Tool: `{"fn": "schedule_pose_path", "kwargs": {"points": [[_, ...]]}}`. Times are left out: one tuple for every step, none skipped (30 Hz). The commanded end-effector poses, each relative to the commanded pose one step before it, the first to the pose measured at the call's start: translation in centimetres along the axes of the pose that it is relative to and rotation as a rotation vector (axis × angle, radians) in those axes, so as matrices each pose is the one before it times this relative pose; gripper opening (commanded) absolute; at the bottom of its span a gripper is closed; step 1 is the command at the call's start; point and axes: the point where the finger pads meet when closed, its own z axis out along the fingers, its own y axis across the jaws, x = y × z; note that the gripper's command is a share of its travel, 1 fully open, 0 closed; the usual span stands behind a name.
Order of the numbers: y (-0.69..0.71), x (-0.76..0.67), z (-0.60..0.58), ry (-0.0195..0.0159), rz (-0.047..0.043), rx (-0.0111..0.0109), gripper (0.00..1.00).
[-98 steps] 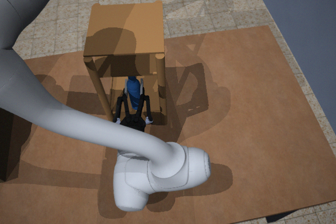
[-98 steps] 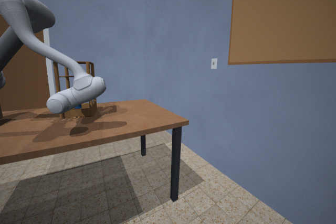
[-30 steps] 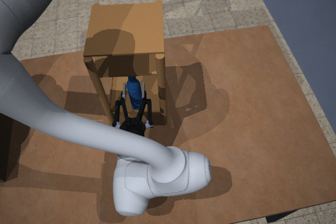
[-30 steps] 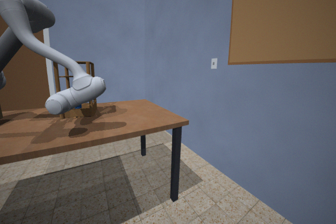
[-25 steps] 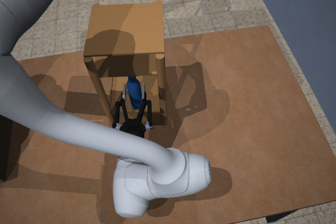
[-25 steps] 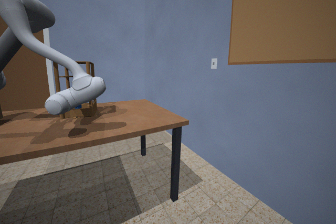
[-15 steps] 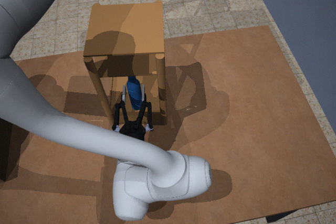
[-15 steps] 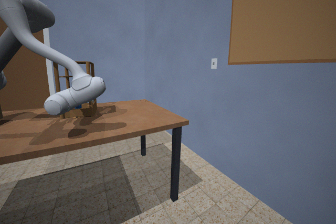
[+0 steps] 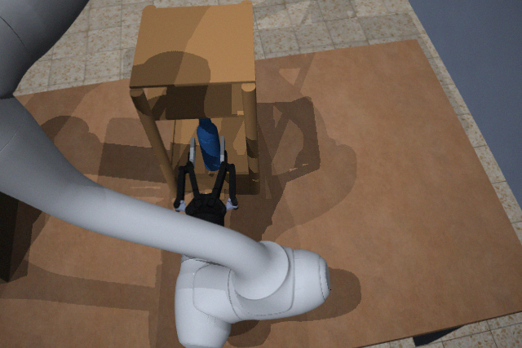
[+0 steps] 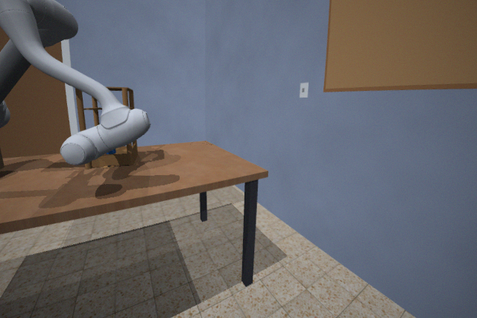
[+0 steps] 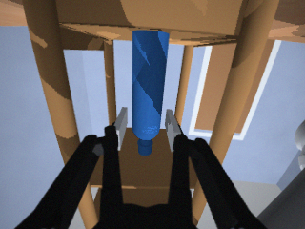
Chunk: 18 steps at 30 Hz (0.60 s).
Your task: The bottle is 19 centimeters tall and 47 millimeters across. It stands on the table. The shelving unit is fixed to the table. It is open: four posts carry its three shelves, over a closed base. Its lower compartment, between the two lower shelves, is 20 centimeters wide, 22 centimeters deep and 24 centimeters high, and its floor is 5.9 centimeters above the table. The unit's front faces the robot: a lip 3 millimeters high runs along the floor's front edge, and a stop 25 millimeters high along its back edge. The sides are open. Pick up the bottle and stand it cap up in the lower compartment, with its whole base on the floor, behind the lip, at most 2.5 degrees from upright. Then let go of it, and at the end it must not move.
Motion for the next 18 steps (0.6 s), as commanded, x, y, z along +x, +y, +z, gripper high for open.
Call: {"fn": "schedule_pose_path", "kwargs": {"points": [[-0.003, -0.021, -0.298, -0.00009, -0.00031, -0.00002, 0.4], [0.0, 0.0, -0.095, 0.0, 0.0, 0.0, 0.4], [0.0, 0.0, -0.093, 0.0, 0.0, 0.0, 0.4], [0.0, 0.0, -0.091, 0.0, 0.0, 0.0, 0.4], [0.0, 0.0, -0.089, 0.0, 0.0, 0.0, 0.4], [0.0, 0.0, -0.087, 0.0, 0.0, 0.0, 0.4], [0.0, 0.0, -0.085, 0.0, 0.0, 0.0, 0.4], [0.0, 0.0, -0.083, 0.0, 0.0, 0.0, 0.4], [0.0, 0.0, 0.0, 0.0, 0.0, 0.0, 0.4], [0.0, 0.0, 0.0, 0.0, 0.0, 0.0, 0.4], [0.0, 0.0, -0.08, 0.0, 0.0, 0.0, 0.4], [0.0, 0.0, -0.078, 0.0, 0.0, 0.0, 0.4], [0.0, 0.0, -0.075, 0.0, 0.0, 0.0, 0.4], [0.0, 0.0, -0.073, 0.0, 0.0, 0.0, 0.4], [0.0, 0.0, -0.07, 0.0, 0.0, 0.0, 0.4], [0.0, 0.0, -0.067, 0.0, 0.0, 0.0, 0.4], [0.0, 0.0, -0.064, 0.0, 0.0, 0.0, 0.4], [0.0, 0.0, -0.061, 0.0, 0.0, 0.0, 0.4]]}}
